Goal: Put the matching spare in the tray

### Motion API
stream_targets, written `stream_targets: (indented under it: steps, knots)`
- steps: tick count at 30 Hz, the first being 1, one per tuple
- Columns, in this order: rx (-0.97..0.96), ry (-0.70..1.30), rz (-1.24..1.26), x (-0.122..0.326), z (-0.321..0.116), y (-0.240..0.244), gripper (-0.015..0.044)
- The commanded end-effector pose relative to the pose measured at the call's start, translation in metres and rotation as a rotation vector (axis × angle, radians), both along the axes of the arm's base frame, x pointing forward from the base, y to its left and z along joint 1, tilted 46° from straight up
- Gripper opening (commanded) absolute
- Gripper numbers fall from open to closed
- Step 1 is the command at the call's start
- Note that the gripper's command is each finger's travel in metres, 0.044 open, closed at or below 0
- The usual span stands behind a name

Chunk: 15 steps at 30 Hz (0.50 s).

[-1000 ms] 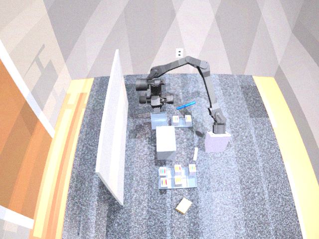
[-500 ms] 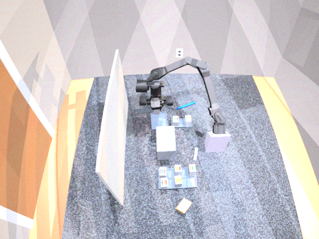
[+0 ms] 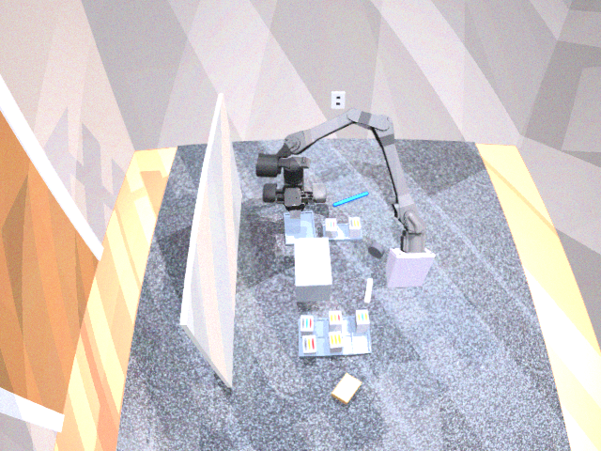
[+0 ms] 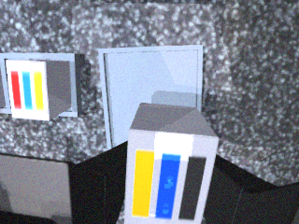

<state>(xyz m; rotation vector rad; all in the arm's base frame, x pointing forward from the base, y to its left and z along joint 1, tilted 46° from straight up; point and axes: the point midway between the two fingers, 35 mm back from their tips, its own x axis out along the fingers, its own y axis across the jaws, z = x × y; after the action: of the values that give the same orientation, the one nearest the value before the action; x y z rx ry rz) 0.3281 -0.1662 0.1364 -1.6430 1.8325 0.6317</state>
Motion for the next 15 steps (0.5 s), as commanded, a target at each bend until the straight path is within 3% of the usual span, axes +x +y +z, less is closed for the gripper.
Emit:
stream_targets:
  steps: [1,15]
  knots:
    - [0.004,0.008,0.005,-0.0009,-0.0053,-0.0027,0.0]
    - [0.003,0.007,0.005,-0.0023,-0.0145,-0.0127,0.0]
